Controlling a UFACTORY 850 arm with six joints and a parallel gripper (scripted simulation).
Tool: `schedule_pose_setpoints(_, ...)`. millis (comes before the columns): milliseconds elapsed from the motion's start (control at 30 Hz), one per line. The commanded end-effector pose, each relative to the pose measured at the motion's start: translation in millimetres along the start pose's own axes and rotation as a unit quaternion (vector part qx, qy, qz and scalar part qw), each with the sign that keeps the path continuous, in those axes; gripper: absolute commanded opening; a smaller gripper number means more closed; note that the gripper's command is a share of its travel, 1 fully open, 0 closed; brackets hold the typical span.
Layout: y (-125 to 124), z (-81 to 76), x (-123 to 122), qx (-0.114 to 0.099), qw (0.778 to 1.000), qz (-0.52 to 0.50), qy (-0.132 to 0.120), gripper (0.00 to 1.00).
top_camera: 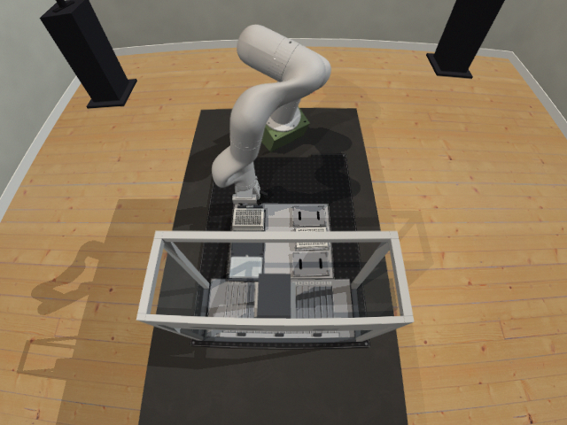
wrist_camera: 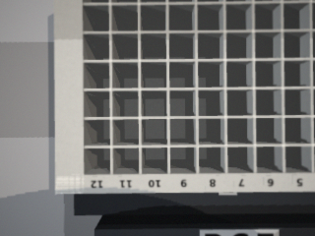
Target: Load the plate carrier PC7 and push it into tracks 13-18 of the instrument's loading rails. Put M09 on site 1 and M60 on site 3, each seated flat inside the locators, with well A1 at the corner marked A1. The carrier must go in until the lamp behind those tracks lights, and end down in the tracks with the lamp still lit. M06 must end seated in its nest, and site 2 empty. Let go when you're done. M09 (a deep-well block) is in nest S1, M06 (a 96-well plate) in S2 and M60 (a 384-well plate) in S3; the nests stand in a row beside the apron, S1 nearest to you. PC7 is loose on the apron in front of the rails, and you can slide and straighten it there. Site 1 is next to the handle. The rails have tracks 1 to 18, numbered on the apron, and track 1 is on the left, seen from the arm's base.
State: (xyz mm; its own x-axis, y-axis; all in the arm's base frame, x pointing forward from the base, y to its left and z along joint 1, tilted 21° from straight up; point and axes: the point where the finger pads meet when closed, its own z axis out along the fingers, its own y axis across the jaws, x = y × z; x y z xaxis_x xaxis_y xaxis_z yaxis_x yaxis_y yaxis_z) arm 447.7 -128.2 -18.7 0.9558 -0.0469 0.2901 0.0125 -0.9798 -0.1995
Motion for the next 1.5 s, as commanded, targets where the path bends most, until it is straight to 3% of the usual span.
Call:
schedule_pose_setpoints(0,0,-0.3,5,0.000,1.000,0.000,0.000,0.82)
schedule_pose_setpoints(1467,0,-0.3,45,0.000,1.000,0.000,0.000,0.82)
